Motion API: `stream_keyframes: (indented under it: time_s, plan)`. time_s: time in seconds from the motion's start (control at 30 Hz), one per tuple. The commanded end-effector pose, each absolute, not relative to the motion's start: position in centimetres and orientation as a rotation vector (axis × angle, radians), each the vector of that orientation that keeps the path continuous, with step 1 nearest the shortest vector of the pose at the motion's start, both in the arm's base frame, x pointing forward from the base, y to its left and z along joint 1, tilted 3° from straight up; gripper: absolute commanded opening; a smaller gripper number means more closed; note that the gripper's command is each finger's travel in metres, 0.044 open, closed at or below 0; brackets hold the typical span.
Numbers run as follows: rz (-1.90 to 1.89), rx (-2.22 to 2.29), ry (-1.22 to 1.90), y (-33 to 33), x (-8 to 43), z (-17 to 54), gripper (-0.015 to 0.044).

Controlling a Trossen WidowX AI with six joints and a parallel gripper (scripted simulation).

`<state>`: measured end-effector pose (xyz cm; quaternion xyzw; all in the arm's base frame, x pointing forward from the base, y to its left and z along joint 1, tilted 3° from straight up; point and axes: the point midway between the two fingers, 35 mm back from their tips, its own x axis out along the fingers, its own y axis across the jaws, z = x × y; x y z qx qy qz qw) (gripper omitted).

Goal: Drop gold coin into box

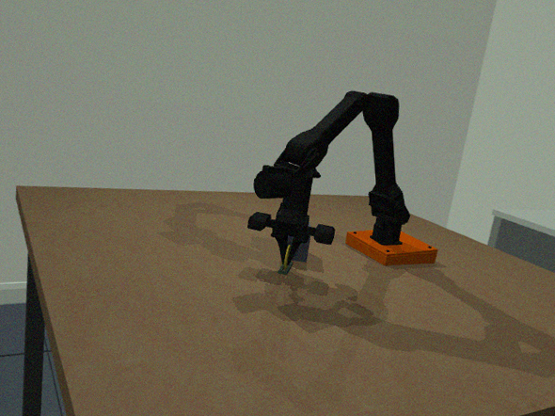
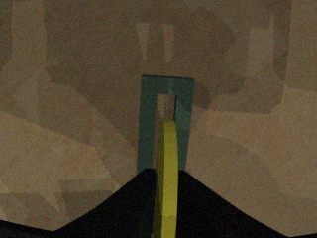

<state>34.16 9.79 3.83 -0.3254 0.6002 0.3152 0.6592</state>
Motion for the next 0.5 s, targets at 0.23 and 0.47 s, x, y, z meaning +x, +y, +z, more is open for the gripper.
stream_keyframes:
  time_s: [0.23, 0.47]
  plan:
    - [0.720, -0.733, 1.357, 9.9, 34.1, 3.8, 0.0000]
    - [0.719, -0.733, 1.356, 9.9, 34.2, 5.4, 0.0000]
